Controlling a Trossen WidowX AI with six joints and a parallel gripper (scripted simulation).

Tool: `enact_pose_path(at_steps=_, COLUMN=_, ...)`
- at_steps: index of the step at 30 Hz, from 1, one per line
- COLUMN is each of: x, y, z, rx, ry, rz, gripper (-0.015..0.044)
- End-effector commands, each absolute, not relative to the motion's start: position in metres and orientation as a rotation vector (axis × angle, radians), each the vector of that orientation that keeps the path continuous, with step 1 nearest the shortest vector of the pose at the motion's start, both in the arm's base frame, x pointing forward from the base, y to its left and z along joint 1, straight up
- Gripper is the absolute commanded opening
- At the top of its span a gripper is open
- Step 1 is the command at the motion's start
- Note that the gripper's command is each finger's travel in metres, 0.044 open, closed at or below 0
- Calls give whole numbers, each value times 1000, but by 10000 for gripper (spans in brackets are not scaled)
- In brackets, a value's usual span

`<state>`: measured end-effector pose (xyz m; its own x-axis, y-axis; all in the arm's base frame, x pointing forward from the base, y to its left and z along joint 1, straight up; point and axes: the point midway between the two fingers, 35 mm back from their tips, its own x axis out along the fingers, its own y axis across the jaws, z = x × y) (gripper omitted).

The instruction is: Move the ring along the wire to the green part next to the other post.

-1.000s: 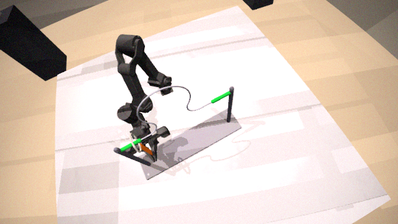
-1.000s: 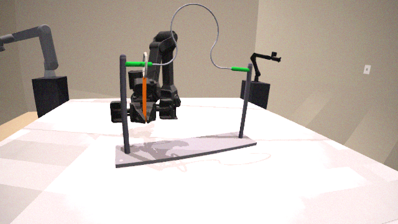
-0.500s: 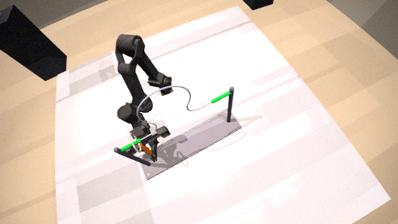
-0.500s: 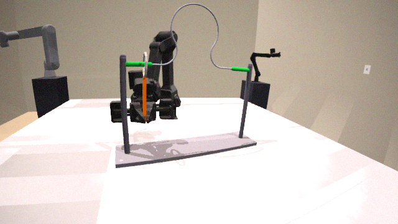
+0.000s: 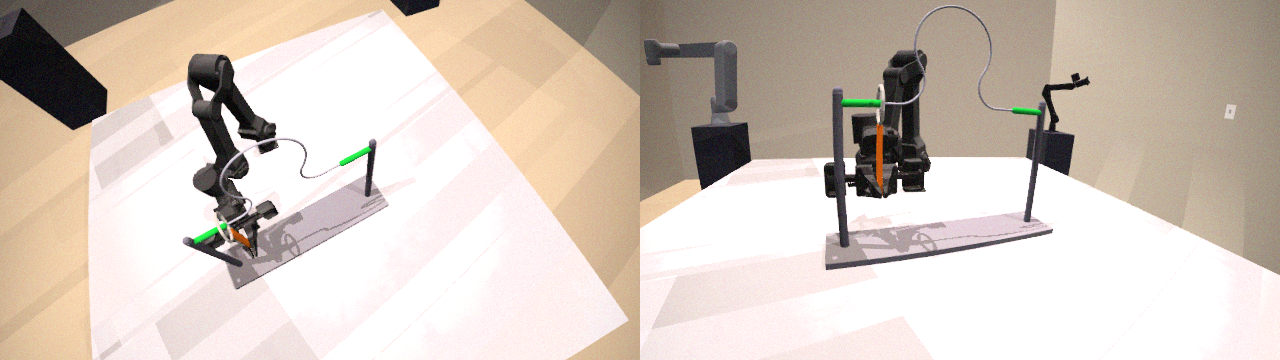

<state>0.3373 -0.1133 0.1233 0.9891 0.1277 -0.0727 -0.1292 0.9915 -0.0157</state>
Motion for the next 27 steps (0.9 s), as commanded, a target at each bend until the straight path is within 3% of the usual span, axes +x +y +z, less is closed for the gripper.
enact_pose_path(at_steps=1, x=336, y=-108, z=125, rx=-17, ry=67, rz=129, gripper=-150)
enact_pose_path(at_steps=27, x=332, y=-68, z=125, rx=90, ry=70, rz=140, gripper=-150)
